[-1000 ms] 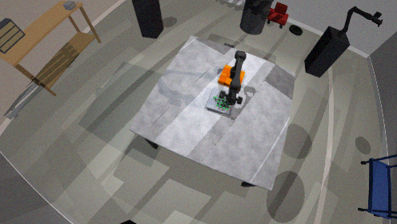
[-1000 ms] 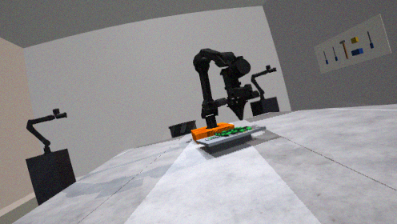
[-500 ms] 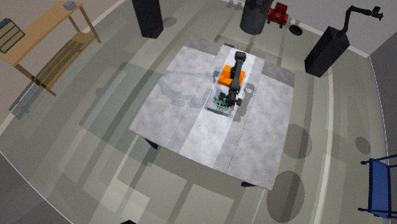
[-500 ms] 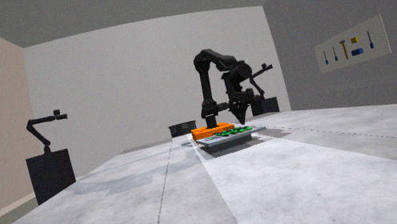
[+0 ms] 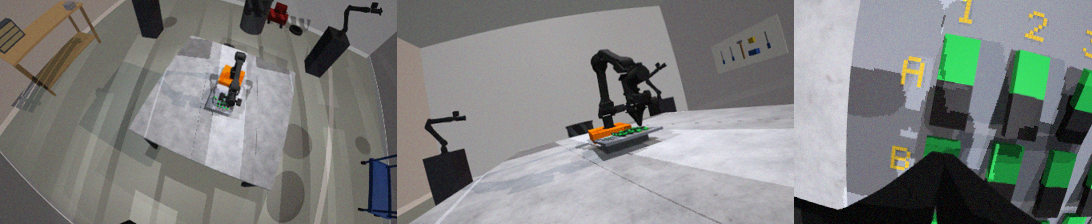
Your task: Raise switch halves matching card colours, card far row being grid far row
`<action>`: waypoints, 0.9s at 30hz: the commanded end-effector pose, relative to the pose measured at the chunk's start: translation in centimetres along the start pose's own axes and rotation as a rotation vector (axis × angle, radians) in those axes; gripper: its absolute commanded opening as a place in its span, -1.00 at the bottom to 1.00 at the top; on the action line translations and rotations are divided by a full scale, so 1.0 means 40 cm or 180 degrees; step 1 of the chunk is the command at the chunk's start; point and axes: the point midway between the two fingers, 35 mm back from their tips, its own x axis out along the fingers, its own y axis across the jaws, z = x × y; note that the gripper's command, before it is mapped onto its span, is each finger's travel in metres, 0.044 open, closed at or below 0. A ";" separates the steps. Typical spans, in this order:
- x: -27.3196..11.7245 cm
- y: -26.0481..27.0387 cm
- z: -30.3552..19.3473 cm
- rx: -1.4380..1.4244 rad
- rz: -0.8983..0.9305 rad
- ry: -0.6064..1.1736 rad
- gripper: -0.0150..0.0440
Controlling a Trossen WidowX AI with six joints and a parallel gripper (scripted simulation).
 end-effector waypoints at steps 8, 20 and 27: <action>0.002 0.000 0.000 0.0017 -0.0001 -0.0002 -0.49; 0.006 0.000 0.000 0.0017 -0.0001 -0.0002 -0.49; 0.009 0.000 0.000 0.0017 -0.0001 -0.0002 -0.49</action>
